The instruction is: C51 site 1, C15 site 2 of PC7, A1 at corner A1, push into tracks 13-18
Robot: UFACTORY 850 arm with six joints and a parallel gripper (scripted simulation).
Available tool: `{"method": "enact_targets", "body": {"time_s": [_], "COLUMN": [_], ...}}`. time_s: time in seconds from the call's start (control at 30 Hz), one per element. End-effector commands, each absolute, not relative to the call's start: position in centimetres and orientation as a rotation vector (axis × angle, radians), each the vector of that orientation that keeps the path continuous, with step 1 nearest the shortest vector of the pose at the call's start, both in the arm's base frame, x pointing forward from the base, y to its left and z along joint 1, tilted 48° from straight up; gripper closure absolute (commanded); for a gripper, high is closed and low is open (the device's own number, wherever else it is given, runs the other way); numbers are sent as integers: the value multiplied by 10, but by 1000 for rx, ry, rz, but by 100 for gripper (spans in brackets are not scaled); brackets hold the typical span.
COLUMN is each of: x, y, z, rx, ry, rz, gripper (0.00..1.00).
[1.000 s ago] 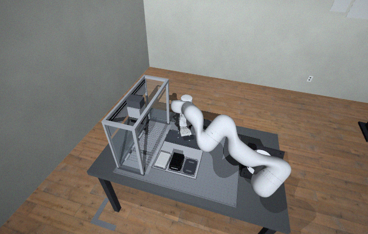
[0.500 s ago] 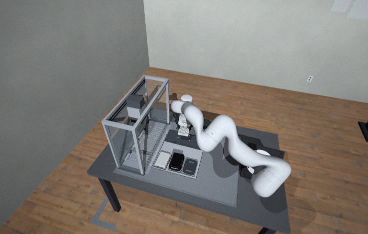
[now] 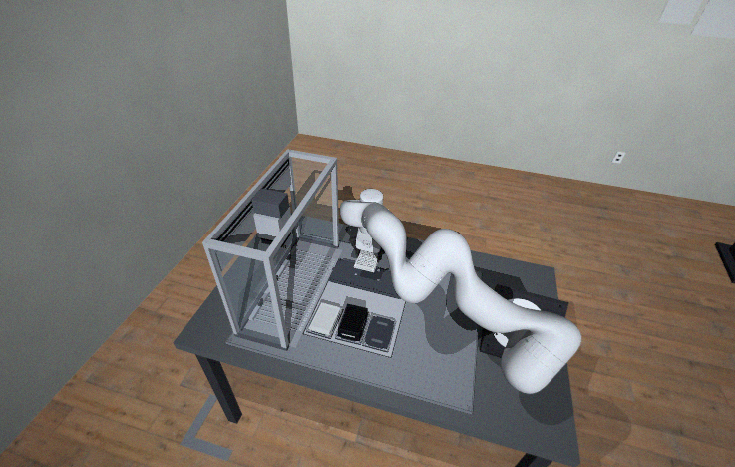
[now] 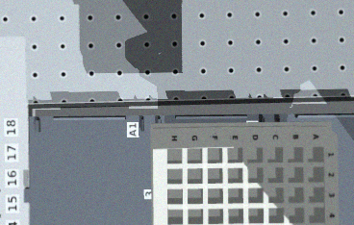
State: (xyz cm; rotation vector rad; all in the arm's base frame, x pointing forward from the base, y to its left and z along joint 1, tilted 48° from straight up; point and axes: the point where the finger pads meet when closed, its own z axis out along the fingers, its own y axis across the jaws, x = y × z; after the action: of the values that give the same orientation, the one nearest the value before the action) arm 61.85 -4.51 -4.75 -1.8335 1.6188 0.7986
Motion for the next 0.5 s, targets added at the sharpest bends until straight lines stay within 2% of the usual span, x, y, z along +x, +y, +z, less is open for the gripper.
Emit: {"method": "enact_targets", "body": {"time_s": [0.0, 0.47], "x": [619, 618], "y": [-46, -35], "z": [-47, -57], "rx": [-1833, -1833], "ry": [1620, 1620], "rz": [797, 797], "gripper": [100, 100]}}
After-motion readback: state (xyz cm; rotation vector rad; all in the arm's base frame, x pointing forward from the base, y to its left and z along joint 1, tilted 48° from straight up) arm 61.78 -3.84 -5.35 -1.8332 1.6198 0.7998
